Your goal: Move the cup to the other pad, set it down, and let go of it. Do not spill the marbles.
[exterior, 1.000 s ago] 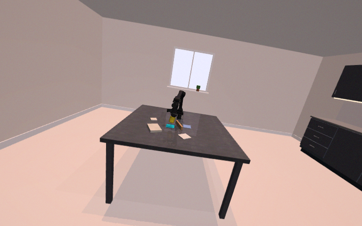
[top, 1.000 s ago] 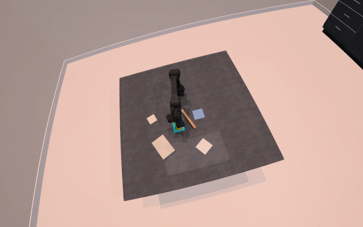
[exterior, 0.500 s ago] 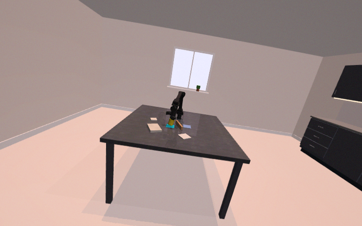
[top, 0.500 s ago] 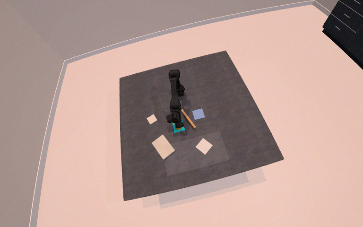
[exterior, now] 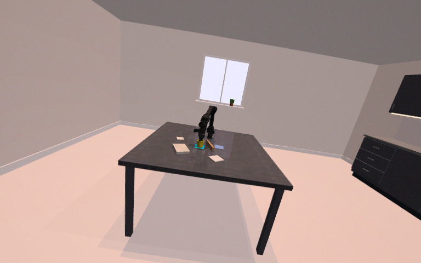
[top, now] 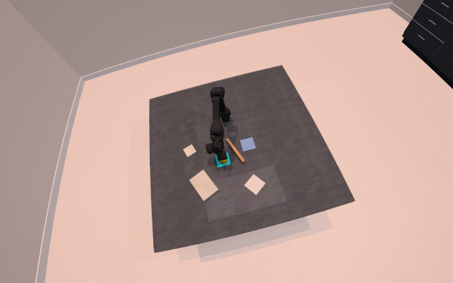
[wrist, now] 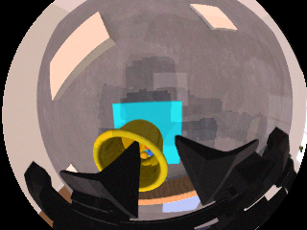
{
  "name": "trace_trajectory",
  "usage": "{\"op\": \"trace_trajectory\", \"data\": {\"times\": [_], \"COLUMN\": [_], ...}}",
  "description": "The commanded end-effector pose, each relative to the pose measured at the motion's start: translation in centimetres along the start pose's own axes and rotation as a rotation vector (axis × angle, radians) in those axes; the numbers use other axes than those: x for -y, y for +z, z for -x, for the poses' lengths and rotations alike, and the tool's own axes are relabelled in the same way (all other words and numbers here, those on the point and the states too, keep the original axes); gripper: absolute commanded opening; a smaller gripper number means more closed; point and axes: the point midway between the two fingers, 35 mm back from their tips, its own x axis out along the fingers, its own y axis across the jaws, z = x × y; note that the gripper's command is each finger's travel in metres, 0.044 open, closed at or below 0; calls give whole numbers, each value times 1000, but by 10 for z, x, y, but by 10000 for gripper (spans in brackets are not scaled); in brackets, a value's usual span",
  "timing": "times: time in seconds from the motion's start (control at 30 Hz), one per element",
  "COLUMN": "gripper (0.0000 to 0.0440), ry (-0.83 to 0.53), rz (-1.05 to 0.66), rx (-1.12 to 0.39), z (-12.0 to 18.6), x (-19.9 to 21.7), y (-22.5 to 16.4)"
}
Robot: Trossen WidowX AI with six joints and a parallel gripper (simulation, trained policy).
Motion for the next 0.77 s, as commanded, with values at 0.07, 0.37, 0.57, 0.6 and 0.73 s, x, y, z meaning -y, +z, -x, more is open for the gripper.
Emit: {"op": "trace_trajectory", "data": {"times": [0.07, 0.37, 0.57, 0.6, 0.73], "gripper": [205, 253, 291, 302, 383], "ry": [37, 80, 122, 131, 151], "rz": [-12, -37, -52, -55, -70], "rx": [-16, -22, -11, -7, 1], "z": [13, 38, 60, 65, 78], "x": [3, 7, 6, 6, 5], "y": [1, 5, 12, 14, 20]}}
